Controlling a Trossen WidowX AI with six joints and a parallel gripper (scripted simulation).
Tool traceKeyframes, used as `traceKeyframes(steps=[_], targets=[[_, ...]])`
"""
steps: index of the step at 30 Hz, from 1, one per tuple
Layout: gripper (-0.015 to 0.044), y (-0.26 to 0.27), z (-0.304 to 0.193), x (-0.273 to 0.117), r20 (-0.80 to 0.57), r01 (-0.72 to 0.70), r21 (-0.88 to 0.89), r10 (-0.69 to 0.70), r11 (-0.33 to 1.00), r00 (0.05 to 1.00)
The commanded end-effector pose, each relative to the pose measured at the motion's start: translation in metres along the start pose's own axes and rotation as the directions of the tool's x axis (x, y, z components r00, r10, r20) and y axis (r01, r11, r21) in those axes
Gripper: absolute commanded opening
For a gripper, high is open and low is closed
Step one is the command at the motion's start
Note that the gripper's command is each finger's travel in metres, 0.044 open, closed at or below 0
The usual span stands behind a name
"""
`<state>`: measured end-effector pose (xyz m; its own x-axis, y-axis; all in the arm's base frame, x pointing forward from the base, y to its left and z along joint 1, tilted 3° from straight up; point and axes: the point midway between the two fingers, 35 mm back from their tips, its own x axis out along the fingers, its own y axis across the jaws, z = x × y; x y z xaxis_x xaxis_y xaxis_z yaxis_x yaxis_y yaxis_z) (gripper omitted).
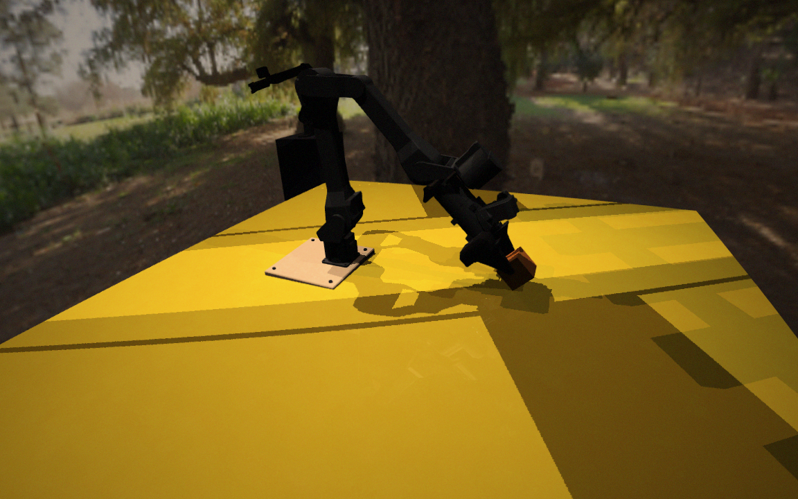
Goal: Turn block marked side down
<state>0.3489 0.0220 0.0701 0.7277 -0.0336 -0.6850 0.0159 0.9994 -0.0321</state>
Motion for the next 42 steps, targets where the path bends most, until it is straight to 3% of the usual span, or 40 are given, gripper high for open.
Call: traceKeyframes(steps=[1, 15, 36, 42], targets=[[0.0000, -0.001, -0.003, 0.003, 0.067, 0.004, -0.005, -0.004, 1.000, 0.998], [0.0000, -0.003, -0.015, -0.005, 0.277, 0.007, -0.001, -0.007, 1.000, 0.961], [0.0000, -0.003, -0.013, -0.008, 0.304, 0.007, -0.001, -0.006, 1.000, 0.953], [0.0157, -0.003, -0.013, -0.008, 0.304, 0.007, -0.001, -0.006, 1.000, 0.953]])
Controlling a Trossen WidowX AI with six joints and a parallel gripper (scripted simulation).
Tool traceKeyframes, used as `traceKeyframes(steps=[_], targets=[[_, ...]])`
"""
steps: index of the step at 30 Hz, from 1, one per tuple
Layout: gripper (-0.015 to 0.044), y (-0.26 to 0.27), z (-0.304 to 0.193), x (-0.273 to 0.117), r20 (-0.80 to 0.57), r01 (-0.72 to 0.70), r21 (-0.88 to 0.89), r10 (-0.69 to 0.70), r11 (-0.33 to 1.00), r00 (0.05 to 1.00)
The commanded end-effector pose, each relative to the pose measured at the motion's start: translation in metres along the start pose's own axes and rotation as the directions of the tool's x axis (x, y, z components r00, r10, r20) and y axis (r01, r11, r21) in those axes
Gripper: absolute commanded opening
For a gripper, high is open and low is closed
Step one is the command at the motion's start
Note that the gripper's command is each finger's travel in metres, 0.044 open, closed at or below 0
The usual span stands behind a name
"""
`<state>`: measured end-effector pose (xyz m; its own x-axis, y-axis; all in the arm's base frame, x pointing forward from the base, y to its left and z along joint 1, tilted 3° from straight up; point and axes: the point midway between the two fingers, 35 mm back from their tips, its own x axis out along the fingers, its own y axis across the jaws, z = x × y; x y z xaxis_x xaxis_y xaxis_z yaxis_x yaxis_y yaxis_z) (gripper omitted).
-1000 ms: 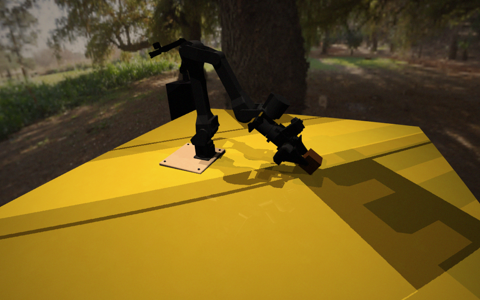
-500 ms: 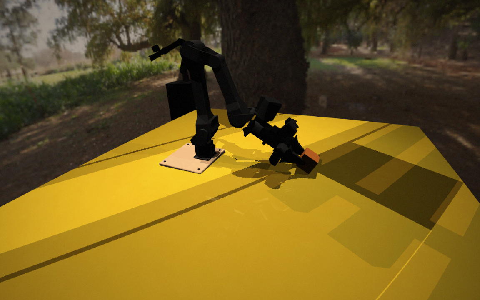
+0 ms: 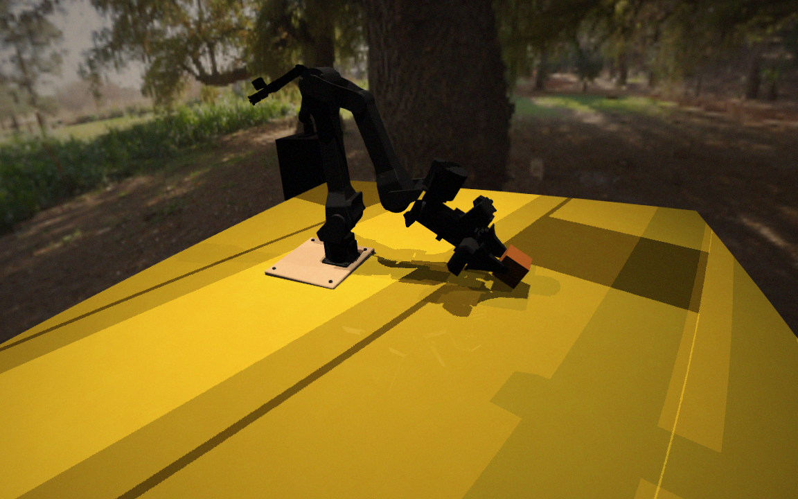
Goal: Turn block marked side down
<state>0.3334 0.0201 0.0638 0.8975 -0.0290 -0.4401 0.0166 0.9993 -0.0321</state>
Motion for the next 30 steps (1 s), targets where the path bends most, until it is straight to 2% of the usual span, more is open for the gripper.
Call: traceKeyframes(steps=[1, 11, 30], targets=[[0.0184, -0.0008, 0.0024, -0.0001, 0.010, 0.006, -0.004, -0.006, 1.000, 1.000], [0.0440, -0.0008, 0.0024, -0.0001, 0.010, 0.006, -0.004, -0.006, 1.000, 1.000], [0.0440, -0.0008, 0.0024, -0.0001, 0.010, 0.006, -0.004, -0.006, 1.000, 1.000]])
